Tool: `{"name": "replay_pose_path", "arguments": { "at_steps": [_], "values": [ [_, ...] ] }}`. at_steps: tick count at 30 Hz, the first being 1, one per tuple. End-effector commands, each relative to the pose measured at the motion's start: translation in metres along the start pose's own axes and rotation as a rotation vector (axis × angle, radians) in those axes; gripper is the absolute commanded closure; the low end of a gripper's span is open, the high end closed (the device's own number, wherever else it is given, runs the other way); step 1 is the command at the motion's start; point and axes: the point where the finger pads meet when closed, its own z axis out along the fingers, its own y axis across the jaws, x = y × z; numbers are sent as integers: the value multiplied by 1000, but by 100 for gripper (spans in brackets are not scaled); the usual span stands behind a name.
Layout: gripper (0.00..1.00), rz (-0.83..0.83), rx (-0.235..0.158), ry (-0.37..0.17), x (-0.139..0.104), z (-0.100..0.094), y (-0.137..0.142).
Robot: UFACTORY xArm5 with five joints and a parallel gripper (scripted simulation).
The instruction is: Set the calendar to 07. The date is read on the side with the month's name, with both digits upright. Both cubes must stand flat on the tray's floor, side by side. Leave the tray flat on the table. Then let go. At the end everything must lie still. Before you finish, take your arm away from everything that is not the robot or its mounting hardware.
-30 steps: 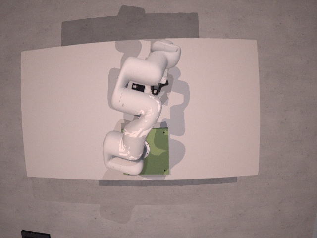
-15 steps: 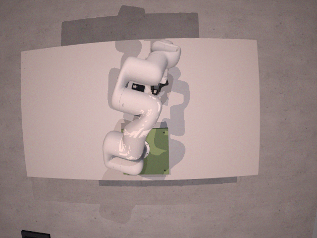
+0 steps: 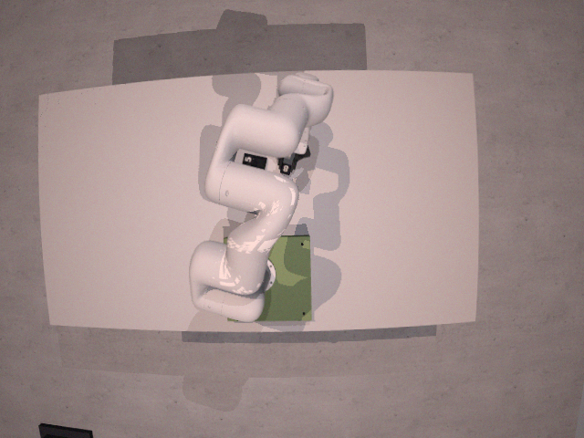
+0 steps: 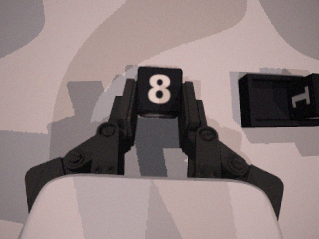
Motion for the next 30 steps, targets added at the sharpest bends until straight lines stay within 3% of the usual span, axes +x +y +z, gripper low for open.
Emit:
{"name": "replay_pose_path", "arguments": {
  "at_steps": [1, 12, 29, 30],
  "values": [
    [71, 0, 0, -3, 0, -2, 0],
    [71, 0, 0, -3, 0, -2, 0],
    [51, 0, 0, -3, 0, -2, 0],
    [29, 0, 0, -3, 0, -2, 0]
  ]
}}
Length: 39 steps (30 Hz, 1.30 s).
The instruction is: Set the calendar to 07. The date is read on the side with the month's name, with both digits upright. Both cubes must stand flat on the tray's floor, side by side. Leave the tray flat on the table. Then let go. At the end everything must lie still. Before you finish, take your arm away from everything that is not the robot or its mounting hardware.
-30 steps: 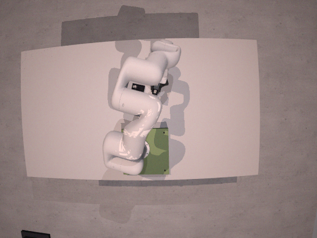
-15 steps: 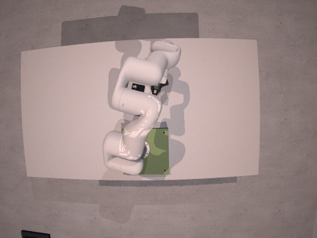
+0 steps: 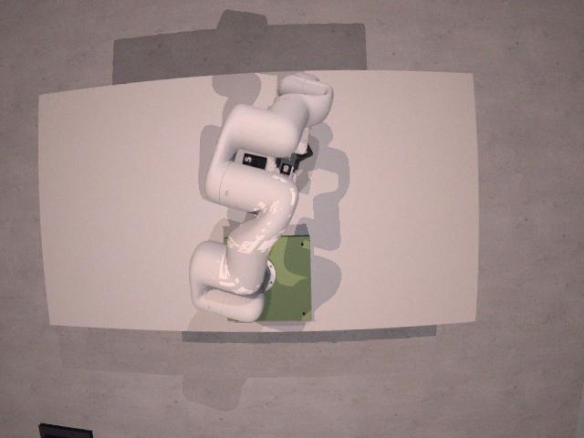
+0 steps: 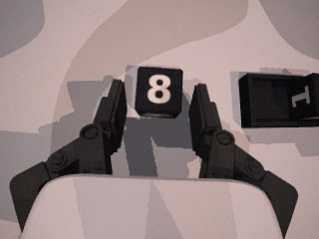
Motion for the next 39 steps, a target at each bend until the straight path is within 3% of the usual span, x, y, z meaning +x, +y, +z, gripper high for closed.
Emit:
{"name": "replay_pose_path", "arguments": {
  "at_steps": [1, 24, 39],
  "values": [
    [29, 0, 0, -3, 0, -2, 0],
    [29, 0, 0, -3, 2, -3, 0],
    [29, 0, 0, -3, 29, -22, 0]
  ]
}}
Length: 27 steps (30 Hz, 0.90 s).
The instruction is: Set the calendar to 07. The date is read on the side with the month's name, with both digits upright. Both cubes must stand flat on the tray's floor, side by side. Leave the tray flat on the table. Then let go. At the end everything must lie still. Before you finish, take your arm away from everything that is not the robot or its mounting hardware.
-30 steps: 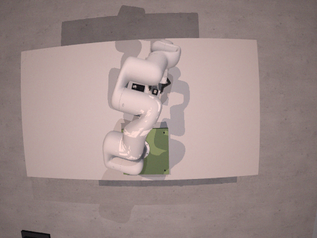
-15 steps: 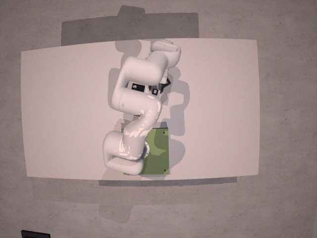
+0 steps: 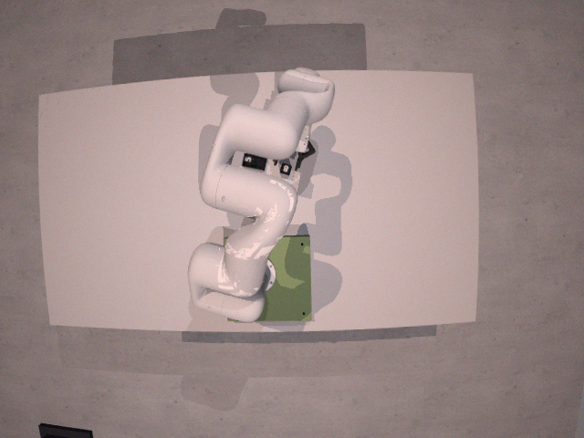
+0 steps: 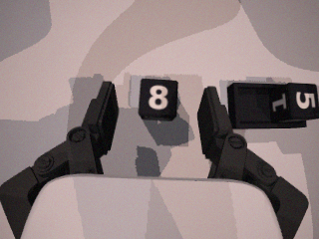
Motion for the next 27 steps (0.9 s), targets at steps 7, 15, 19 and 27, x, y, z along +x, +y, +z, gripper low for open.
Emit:
{"name": "replay_pose_path", "arguments": {
  "at_steps": [7, 15, 19, 27],
  "values": [
    [29, 0, 0, -2, 25, -18, 0],
    [29, 0, 0, -2, 32, -23, 0],
    [29, 0, 0, -2, 33, -24, 0],
    [29, 0, 0, -137, 34, -25, 0]
  ]
}}
